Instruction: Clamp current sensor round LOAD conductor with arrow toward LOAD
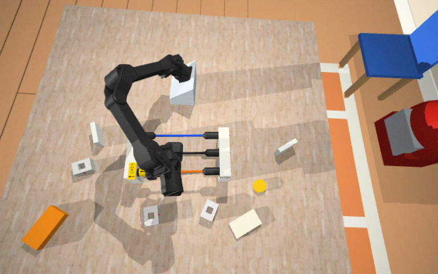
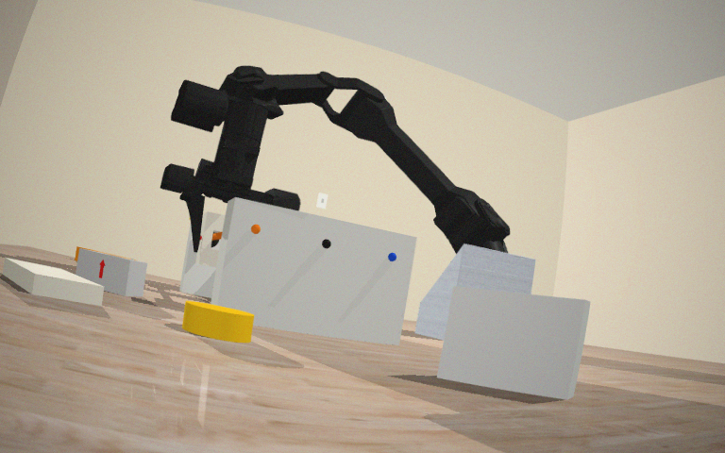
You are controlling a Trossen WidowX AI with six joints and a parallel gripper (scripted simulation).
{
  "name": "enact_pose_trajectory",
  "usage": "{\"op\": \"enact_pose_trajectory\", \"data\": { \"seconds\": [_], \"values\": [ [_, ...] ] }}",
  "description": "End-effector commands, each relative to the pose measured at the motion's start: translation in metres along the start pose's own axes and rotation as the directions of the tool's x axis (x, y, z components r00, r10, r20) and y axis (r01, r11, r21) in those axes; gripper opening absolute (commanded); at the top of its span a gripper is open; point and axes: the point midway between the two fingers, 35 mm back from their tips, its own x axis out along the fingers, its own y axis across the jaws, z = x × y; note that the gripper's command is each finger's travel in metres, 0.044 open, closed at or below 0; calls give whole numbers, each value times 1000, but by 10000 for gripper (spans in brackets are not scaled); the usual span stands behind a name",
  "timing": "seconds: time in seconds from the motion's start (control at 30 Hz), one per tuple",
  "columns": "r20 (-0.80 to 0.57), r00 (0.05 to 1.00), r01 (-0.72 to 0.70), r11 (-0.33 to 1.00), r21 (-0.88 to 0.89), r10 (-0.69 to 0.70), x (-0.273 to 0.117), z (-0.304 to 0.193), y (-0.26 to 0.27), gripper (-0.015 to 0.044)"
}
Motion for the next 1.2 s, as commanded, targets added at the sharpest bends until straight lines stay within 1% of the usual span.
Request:
{"op": "enact_pose_trajectory", "data": {
  "seconds": [0.0, 0.17, 0.47, 0.53, 0.73, 0.8, 0.93, 0.97, 1.03, 1.17],
  "values": [
    [-1, 1000, 0, 1000, 1, 0, 0, 0, 0, 312],
    [-1, 1000, 0, 1000, 1, 0, 0, 0, 0, 440],
    [-1, 1000, 0, 1000, 1, 0, -2, 0, 1, 440],
    [-3, 1000, 2, 1000, 1, -2, -19, -1, 3, 440],
    [-4, 1000, 12, 1000, 0, -12, -99, 0, 2, 440],
    [-3, 1000, 14, 1000, 0, -14, -108, 0, 1, 440],
    [-9, 1000, 14, 1000, -12, -14, -108, 1, 1, 440],
    [-25, 1000, 14, 999, -46, -16, -107, 4, 0, 440],
    [-83, 996, 2, 985, -172, -17, -104, 13, -3, 440],
    [-208, 978, -91, 899, -428, 0, -100, 32, -11, 440]
  ]
}}
